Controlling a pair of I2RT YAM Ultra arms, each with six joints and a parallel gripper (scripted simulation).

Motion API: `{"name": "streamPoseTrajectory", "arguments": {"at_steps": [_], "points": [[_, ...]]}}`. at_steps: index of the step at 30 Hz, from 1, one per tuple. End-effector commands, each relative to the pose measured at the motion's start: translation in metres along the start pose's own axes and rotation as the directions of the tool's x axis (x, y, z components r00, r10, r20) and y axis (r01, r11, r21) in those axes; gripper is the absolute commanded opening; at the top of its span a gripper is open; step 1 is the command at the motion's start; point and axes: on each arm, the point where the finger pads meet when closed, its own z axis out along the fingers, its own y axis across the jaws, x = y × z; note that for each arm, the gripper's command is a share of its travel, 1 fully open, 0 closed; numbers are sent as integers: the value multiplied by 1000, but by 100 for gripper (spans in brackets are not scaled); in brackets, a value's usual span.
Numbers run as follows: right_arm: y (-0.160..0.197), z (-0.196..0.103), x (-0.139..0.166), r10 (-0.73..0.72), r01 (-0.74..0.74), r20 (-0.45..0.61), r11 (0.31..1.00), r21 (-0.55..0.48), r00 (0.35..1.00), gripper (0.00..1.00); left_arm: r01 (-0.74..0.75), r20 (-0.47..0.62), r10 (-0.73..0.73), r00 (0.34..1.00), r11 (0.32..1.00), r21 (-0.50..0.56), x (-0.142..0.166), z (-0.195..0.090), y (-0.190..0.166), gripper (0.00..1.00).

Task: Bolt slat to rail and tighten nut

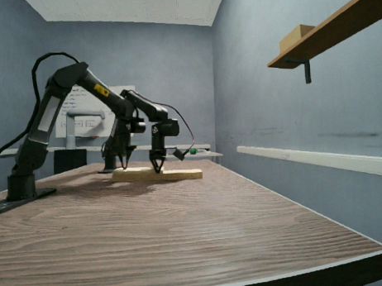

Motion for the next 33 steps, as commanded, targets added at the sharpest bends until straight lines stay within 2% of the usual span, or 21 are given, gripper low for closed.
{"name": "streamPoseTrajectory", "arguments": {"at_steps": [1,7,14,16,23,31,33], "points": [[-1,-3,-1,169,-169,8,986,4,986,11,-1,11,1,1000,1000,8,-2,-4,-1,72],[-1,-3,-1,396,-396,9,918,1,918,11,-1,11,1,1000,1000,8,-2,-4,-1,72],[-1,-3,-1,632,-632,10,775,-2,775,11,-1,11,1,1000,1000,8,-2,-4,-1,72],[-1,-3,-1,632,-632,10,775,-2,775,11,-1,11,1,1000,1000,8,-2,-4,-1,72],[-1,-3,-1,820,-820,9,573,-5,573,11,-1,11,1,1000,1000,8,-2,-4,-1,72],[-1,-3,-1,957,-957,7,289,-9,289,11,-1,11,1,1000,1000,8,-2,-4,-1,72],[-1,-3,-1,957,-957,7,289,-9,289,11,-1,11,1,1000,1000,8,-2,-4,-1,72]]}}
